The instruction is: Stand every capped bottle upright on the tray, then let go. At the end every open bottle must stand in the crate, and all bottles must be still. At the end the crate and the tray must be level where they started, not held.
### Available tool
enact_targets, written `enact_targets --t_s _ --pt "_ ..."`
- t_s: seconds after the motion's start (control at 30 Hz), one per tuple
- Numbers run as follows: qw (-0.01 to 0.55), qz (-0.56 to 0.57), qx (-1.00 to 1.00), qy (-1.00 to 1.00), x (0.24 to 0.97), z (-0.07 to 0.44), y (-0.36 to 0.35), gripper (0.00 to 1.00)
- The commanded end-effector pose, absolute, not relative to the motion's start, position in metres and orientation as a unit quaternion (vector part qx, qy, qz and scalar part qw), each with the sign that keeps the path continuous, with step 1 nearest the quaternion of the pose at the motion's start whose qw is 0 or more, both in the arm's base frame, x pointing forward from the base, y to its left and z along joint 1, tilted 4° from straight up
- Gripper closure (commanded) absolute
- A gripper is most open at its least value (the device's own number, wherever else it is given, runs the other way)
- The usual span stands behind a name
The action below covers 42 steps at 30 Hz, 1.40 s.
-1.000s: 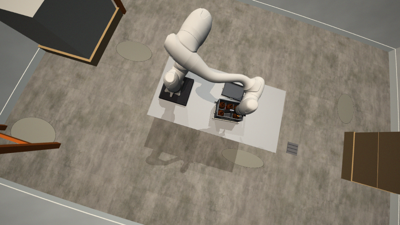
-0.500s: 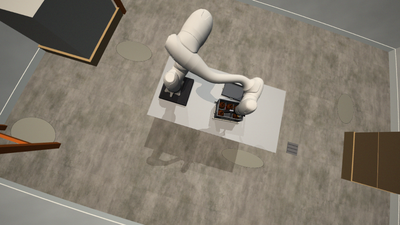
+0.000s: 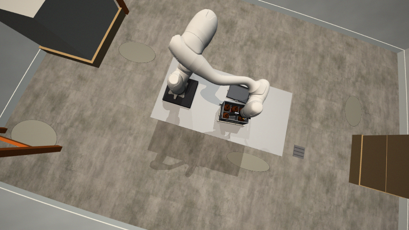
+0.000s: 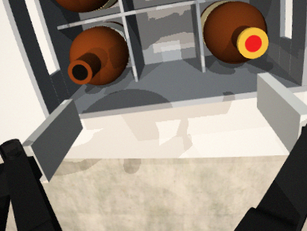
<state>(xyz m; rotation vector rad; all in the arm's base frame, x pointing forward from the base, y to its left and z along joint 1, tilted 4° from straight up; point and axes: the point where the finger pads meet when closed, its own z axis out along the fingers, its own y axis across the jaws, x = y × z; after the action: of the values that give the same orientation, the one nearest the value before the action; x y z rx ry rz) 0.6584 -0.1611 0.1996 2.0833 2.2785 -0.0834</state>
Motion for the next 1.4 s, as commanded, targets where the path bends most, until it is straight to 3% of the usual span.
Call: enact_targets --t_s 0.0,0.87,1.37 --pt "0.027 -0.027 0.674 0.738 0.658 0.200 -0.161 0.00" --pt "0.027 -0.027 0.674 0.738 0.658 0.200 -0.161 0.00" --pt "0.027 -0.027 0.674 0.737 0.650 0.196 -0.112 0.00"
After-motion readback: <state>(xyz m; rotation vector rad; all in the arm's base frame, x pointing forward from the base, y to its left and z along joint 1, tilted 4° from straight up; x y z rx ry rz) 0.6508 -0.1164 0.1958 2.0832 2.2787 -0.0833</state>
